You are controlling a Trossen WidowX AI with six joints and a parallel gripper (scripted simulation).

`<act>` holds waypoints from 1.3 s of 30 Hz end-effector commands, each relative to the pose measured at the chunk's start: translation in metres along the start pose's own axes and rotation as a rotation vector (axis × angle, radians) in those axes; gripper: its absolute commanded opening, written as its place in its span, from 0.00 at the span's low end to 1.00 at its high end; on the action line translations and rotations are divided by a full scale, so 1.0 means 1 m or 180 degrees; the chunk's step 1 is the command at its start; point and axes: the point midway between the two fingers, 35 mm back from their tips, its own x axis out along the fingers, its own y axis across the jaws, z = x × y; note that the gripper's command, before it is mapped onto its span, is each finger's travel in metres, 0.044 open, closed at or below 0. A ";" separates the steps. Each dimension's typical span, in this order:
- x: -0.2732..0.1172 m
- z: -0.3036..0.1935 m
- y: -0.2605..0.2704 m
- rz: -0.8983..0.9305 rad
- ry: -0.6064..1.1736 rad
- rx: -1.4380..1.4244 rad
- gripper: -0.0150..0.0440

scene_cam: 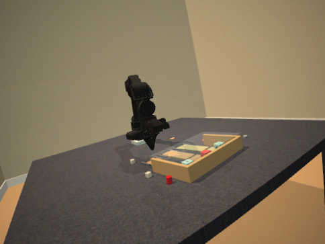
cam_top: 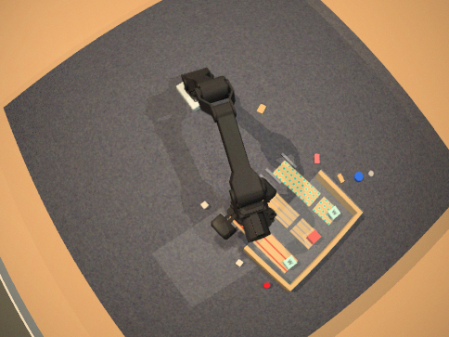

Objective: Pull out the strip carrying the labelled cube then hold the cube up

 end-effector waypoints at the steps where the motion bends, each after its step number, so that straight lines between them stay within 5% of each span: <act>1: 0.007 0.000 0.000 0.0013 -0.0009 -0.0018 0.25; 39: 0.051 0.001 0.000 0.0013 -0.0009 -0.0018 0.25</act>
